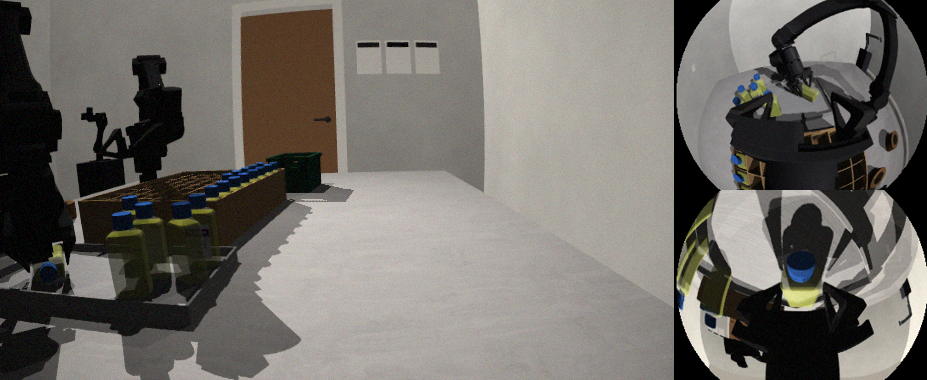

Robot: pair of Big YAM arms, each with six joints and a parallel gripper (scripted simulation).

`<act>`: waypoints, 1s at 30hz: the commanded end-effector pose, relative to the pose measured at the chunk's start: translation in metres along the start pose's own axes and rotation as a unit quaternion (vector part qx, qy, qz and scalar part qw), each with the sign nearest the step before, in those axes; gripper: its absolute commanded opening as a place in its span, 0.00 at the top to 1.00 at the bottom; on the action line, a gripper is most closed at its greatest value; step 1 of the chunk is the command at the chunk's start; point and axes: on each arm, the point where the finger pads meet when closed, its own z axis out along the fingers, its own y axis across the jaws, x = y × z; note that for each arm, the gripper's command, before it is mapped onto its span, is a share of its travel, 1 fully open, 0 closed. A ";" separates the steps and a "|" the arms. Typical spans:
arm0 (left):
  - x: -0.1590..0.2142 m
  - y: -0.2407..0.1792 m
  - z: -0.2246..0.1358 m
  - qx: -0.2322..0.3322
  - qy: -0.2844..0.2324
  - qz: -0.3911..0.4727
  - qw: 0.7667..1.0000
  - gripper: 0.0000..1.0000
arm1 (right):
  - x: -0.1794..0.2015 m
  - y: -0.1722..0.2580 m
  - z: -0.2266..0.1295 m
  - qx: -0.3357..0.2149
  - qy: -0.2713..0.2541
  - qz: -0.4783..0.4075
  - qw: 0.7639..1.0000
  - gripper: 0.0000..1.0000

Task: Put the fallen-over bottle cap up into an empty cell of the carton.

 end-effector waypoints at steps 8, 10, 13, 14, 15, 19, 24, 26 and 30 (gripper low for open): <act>-0.019 0.004 -0.001 -0.002 -0.015 0.014 1.000 0.00 | -0.007 0.006 -0.005 -0.001 -0.015 0.003 1.000 0.53; -0.019 0.004 -0.001 -0.002 -0.015 0.014 1.000 0.00 | -0.007 0.006 -0.004 -0.001 -0.014 0.003 1.000 0.58; -0.019 0.004 -0.001 -0.002 -0.015 0.014 1.000 0.00 | -0.008 0.007 -0.010 -0.002 -0.018 0.003 1.000 0.53; -0.019 0.004 -0.001 -0.002 -0.015 0.014 1.000 0.00 | -0.008 0.007 -0.010 -0.002 -0.018 0.003 1.000 0.53; -0.019 0.004 -0.001 -0.002 -0.015 0.014 1.000 0.00 | -0.007 0.007 -0.017 -0.003 -0.022 0.003 1.000 0.53; -0.019 0.004 -0.001 -0.002 -0.015 0.014 1.000 0.00 | 0.007 0.007 -0.047 -0.004 -0.026 0.003 1.000 0.53; -0.019 0.004 -0.001 -0.002 -0.015 0.014 1.000 0.00 | 0.022 0.007 -0.077 -0.004 -0.027 0.003 1.000 0.53; -0.019 0.004 -0.001 -0.002 -0.015 0.014 1.000 0.00 | 0.027 0.006 -0.088 -0.004 -0.027 0.003 1.000 0.53; -0.019 0.004 -0.001 -0.002 -0.015 0.014 1.000 0.00 | 0.032 0.006 -0.098 -0.005 -0.028 0.004 1.000 0.53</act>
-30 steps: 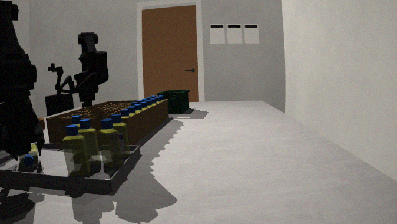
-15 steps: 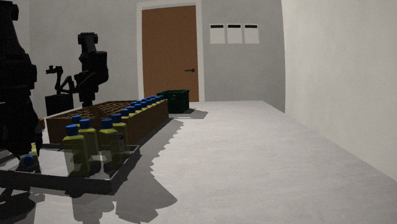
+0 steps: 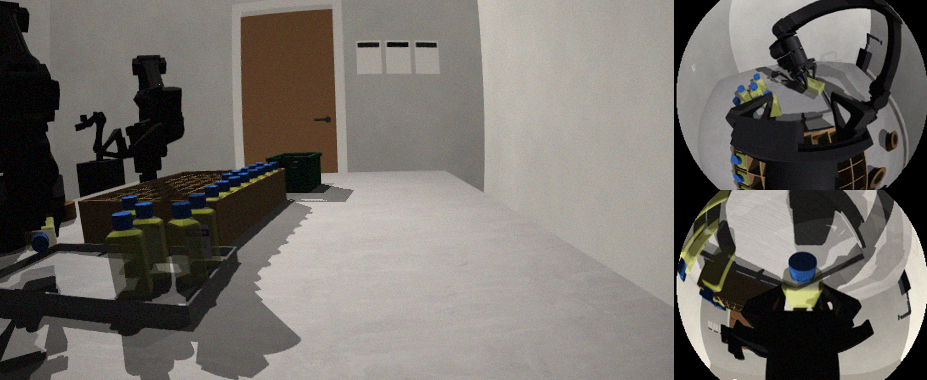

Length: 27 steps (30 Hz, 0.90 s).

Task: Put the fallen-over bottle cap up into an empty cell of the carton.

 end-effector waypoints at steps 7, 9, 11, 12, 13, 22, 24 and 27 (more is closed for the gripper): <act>-0.019 0.004 -0.001 -0.002 -0.015 0.014 1.000 0.00 | -0.010 0.015 -0.065 -0.007 -0.108 -0.028 0.994 0.53; -0.019 0.004 -0.001 -0.002 -0.015 0.014 1.000 0.00 | -0.019 0.018 -0.061 -0.005 -0.151 -0.040 0.988 0.53; -0.019 0.004 -0.001 -0.002 -0.015 0.014 1.000 0.00 | -0.026 0.021 -0.057 -0.003 -0.188 -0.049 0.981 0.53; -0.019 0.004 -0.001 -0.002 -0.015 0.014 1.000 0.00 | -0.031 0.024 -0.058 -0.003 -0.209 -0.054 0.976 0.53; -0.019 0.004 -0.001 -0.002 -0.015 0.014 1.000 0.00 | -0.035 0.026 -0.059 -0.002 -0.229 -0.058 0.972 0.53; -0.025 0.008 -0.002 -0.014 -0.023 0.011 1.000 0.00 | -0.058 0.041 -0.073 -0.002 -0.365 -0.083 0.927 0.53; -0.029 0.014 -0.002 -0.029 -0.029 0.008 0.999 0.00 | -0.062 0.045 -0.079 -0.003 -0.402 -0.089 0.911 0.53; -0.034 0.021 -0.003 -0.051 -0.038 0.004 0.998 0.00 | -0.066 0.051 -0.085 -0.002 -0.452 -0.099 0.886 0.53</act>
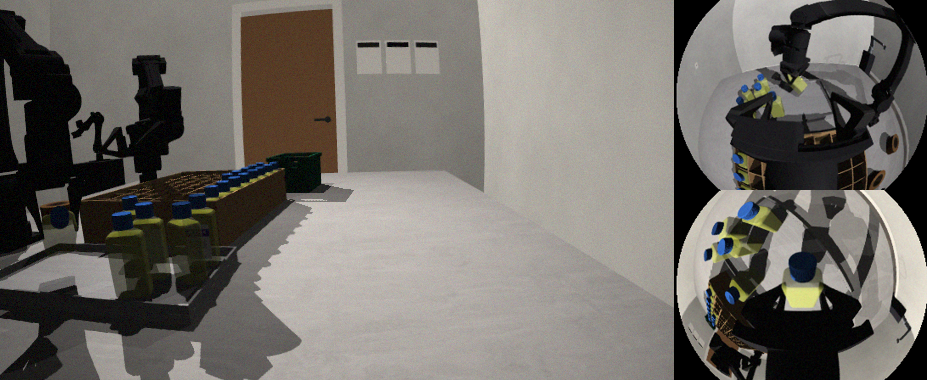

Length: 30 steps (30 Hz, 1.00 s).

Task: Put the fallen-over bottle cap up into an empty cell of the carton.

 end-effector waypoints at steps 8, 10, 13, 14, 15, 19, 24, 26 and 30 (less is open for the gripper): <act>-0.038 0.022 -0.004 -0.050 -0.046 0.001 0.998 0.00 | -0.034 0.016 -0.024 -0.002 -0.228 -0.036 0.973 0.53; -0.040 0.022 -0.004 -0.050 -0.050 0.001 0.997 0.00 | -0.033 0.014 -0.026 0.003 -0.264 -0.034 0.964 0.53; -0.035 0.018 -0.005 -0.044 -0.049 -0.003 0.998 0.00 | -0.029 0.008 -0.029 0.011 -0.307 -0.028 0.951 0.53; -0.035 0.016 -0.005 -0.041 -0.050 -0.003 0.998 0.00 | -0.027 0.006 -0.030 0.014 -0.321 -0.026 0.947 0.53; -0.036 0.015 -0.005 -0.038 -0.052 -0.002 0.998 0.00 | -0.025 0.004 -0.032 0.017 -0.335 -0.023 0.942 0.53; -0.038 0.010 -0.005 -0.023 -0.056 0.000 0.998 0.00 | -0.014 -0.004 -0.036 0.028 -0.384 -0.012 0.923 0.53; -0.039 0.004 -0.005 -0.005 -0.058 0.005 0.998 0.00 | 0.000 -0.014 -0.040 0.039 -0.428 0.002 0.903 0.53; -0.037 0.003 -0.005 -0.001 -0.055 0.007 0.998 0.00 | 0.005 -0.017 -0.043 0.042 -0.444 0.006 0.895 0.53; -0.030 -0.003 -0.004 0.015 -0.043 0.008 0.999 0.00 | 0.022 -0.027 -0.048 0.049 -0.483 0.027 0.874 0.53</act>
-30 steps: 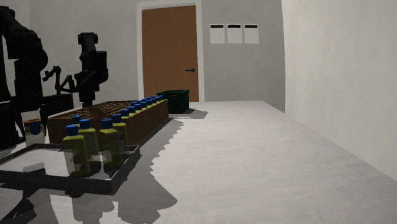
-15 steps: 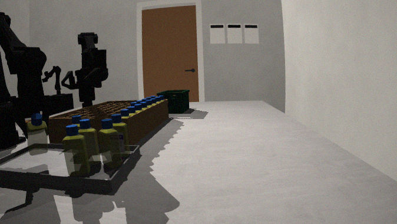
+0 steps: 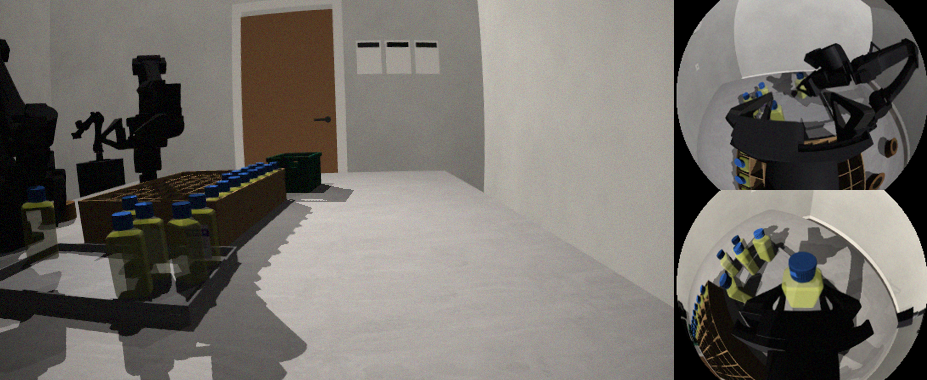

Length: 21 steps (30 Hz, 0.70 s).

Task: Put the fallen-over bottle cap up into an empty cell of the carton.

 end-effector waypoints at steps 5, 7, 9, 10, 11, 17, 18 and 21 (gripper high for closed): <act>-0.002 -0.009 -0.002 0.027 0.007 0.014 1.000 0.00 | 0.012 -0.006 -0.020 0.000 -0.084 0.054 0.995 0.53; -0.001 -0.010 -0.002 0.029 0.009 0.014 0.999 0.00 | 0.024 -0.005 -0.017 0.000 -0.067 0.045 0.997 0.53; 0.000 -0.010 -0.002 0.031 0.011 0.015 0.999 0.00 | 0.026 -0.005 -0.016 -0.001 -0.066 0.037 0.997 0.53; 0.000 -0.011 -0.002 0.031 0.011 0.015 0.999 0.00 | 0.020 -0.006 -0.016 0.002 -0.072 0.039 0.997 0.53; 0.000 -0.011 -0.002 0.031 0.011 0.015 0.999 0.00 | 0.020 -0.006 -0.016 0.002 -0.072 0.039 0.997 0.53; 0.000 -0.011 -0.002 0.031 0.011 0.015 0.999 0.00 | 0.009 -0.014 -0.007 0.006 -0.086 0.046 0.995 0.53; 0.000 -0.011 -0.002 0.031 0.011 0.015 0.999 0.00 | 0.010 -0.014 -0.007 0.004 -0.085 0.051 0.995 0.53; 0.000 -0.011 -0.002 0.031 0.011 0.013 0.999 0.00 | 0.010 -0.014 -0.007 0.004 -0.085 0.053 0.995 0.53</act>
